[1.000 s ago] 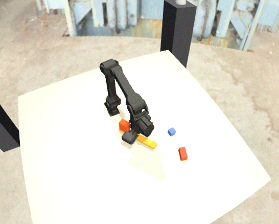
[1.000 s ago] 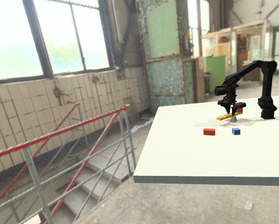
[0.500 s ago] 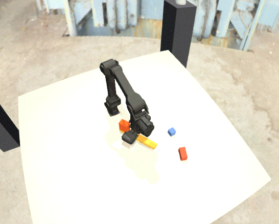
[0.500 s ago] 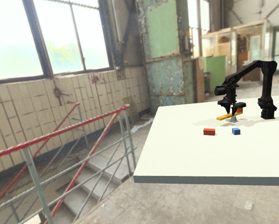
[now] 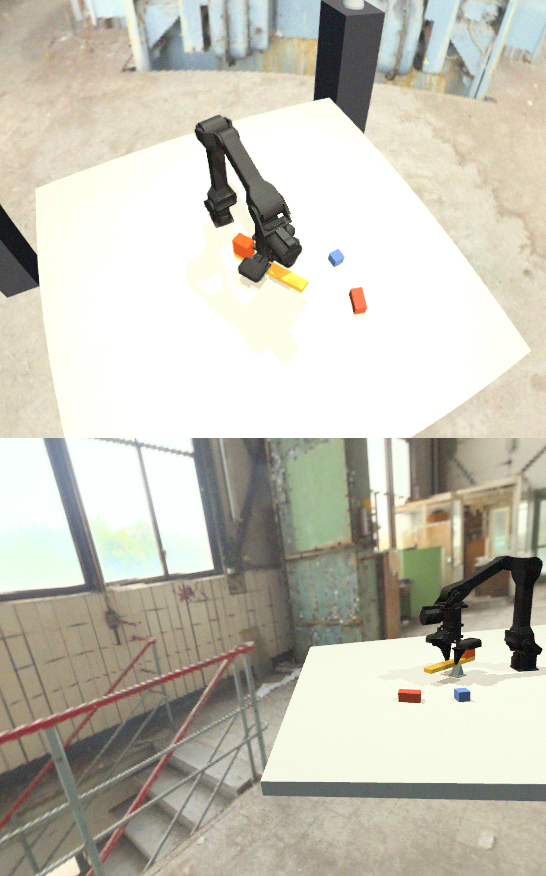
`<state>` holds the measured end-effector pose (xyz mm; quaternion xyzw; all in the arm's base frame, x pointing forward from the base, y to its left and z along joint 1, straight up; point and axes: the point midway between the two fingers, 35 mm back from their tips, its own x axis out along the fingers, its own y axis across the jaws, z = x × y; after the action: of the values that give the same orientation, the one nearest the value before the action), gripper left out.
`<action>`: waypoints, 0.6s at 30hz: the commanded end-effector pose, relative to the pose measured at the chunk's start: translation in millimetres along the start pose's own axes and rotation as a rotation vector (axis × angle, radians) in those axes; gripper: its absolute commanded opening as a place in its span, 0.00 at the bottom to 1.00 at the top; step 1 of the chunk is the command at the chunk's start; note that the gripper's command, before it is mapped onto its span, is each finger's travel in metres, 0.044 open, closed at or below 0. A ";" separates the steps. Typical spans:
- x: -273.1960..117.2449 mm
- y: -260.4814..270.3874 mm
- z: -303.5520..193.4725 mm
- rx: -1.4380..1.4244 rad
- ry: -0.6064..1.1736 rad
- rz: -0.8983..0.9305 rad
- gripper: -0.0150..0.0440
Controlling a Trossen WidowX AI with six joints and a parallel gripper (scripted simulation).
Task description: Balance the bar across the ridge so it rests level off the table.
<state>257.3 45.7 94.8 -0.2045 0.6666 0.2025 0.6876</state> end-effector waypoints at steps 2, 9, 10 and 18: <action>0.2 0.0 -0.1 0.000 0.001 0.000 0.39; 0.2 0.0 -0.1 0.000 0.001 0.000 0.54; 0.2 0.0 -0.1 0.000 0.001 0.000 0.54; 0.2 0.0 -0.1 0.000 0.001 0.000 0.54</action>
<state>257.2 45.6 94.8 -0.2045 0.6667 0.2025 0.6875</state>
